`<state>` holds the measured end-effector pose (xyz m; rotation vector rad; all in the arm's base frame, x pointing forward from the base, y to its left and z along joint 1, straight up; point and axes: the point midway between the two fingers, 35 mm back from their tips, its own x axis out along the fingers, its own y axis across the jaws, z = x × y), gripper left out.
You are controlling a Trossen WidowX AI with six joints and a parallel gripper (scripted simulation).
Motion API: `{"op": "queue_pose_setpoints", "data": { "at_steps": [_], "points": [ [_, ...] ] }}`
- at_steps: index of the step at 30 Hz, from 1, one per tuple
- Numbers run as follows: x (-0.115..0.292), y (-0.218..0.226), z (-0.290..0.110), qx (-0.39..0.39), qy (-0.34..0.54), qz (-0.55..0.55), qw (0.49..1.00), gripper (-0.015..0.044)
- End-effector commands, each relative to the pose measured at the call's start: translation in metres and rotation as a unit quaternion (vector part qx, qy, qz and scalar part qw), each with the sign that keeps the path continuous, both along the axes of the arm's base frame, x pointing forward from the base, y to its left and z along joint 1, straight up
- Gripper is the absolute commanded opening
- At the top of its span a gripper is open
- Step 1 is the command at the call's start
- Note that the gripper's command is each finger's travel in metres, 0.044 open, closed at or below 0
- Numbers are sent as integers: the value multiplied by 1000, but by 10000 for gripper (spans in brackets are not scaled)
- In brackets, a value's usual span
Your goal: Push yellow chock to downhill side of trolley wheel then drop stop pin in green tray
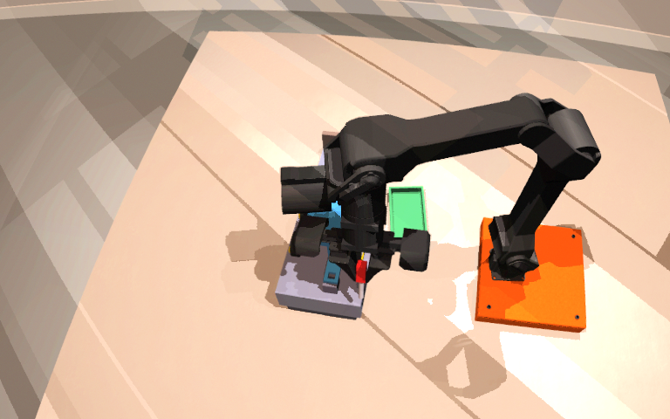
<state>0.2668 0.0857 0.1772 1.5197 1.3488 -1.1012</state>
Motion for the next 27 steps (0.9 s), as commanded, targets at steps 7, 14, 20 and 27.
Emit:
{"op": "queue_pose_setpoints", "data": {
  "at_steps": [7,14,20,27],
  "points": [
    [-28,4,1,-1,-2,0,1000,0],
    [-28,-8,-1,-1,-2,0,1000,0],
    [-29,-30,-6,-2,-2,0,1000,0],
    [-30,-56,-10,-4,-2,0,1000,0]
  ]
}}
